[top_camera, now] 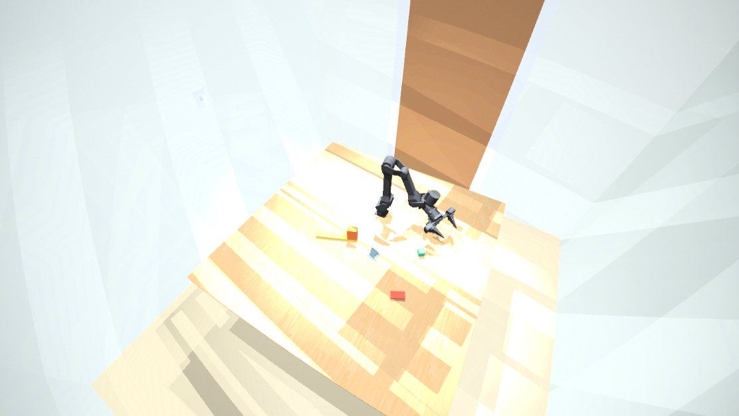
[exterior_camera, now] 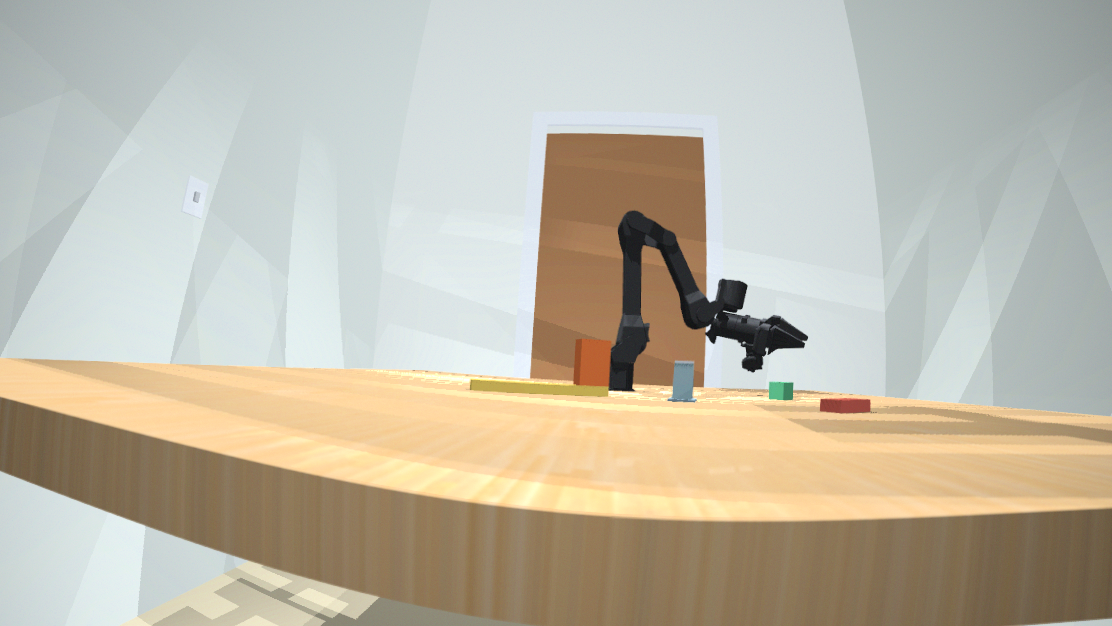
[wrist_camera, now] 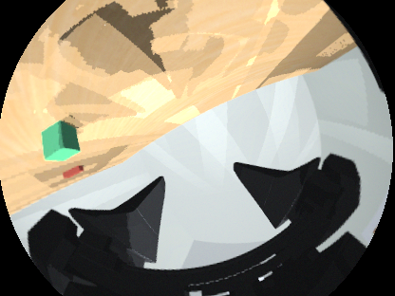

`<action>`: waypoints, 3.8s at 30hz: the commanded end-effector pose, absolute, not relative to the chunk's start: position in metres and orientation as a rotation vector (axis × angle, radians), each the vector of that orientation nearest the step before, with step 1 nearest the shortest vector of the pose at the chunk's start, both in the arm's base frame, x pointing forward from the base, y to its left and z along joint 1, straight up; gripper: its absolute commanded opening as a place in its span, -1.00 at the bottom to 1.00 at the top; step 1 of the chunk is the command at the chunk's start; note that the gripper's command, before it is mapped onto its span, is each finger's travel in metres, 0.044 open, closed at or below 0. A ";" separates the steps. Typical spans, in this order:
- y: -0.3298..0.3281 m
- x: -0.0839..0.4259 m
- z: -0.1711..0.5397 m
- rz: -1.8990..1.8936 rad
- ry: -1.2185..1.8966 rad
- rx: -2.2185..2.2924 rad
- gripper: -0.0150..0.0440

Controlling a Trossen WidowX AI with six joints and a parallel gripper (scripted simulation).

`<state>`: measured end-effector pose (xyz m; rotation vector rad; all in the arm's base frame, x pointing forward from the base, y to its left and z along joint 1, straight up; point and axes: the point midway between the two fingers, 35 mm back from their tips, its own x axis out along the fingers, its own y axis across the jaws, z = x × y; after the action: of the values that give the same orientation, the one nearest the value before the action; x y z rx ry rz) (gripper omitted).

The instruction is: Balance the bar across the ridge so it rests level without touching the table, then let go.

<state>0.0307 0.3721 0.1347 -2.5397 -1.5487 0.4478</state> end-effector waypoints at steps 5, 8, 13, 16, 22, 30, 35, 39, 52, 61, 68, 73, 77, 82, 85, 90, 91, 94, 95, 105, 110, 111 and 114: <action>0.373 0.048 0.140 0.438 -1.493 -2.563 0.58; 0.373 0.061 0.142 0.448 -1.446 -2.569 0.58; 0.373 0.079 0.142 0.504 -1.351 -2.553 0.58; 0.373 0.095 0.142 0.552 -1.267 -2.530 0.58; 0.367 0.125 0.141 0.616 -1.113 -2.499 0.58; 0.358 0.155 0.139 0.660 -0.969 -2.477 0.58; 0.352 0.179 0.136 0.726 -0.822 -2.410 0.58; 0.346 0.199 0.134 0.773 -0.692 -2.345 0.58; 0.310 0.259 0.131 0.839 -0.271 -2.078 0.58; 0.278 0.296 0.130 0.835 -0.011 -1.890 0.58; 0.255 0.315 0.134 0.815 0.078 -1.840 0.58; 0.240 0.326 0.134 0.798 0.171 -1.757 0.58; 0.222 0.337 0.135 0.771 0.278 -1.655 0.58; 0.198 0.350 0.135 0.727 0.409 -1.519 0.58; 0.183 0.356 0.135 0.696 0.484 -1.433 0.58; 0.160 0.364 0.136 0.637 0.604 -1.286 0.58; 0.154 0.366 0.136 0.623 0.629 -1.254 0.58; 0.139 0.369 0.137 0.577 0.700 -1.157 0.58; 0.133 0.370 0.137 0.561 0.723 -1.124 0.58; 0.080 0.375 0.142 0.377 0.934 -0.785 0.58; 0.053 0.373 0.144 0.270 1.026 -0.609 0.58; 0.048 0.372 0.145 0.247 1.043 -0.573 0.58; 0.033 0.369 0.147 0.177 1.091 -0.466 0.58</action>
<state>0.3698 0.0470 0.1423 -0.5760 1.0514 0.2452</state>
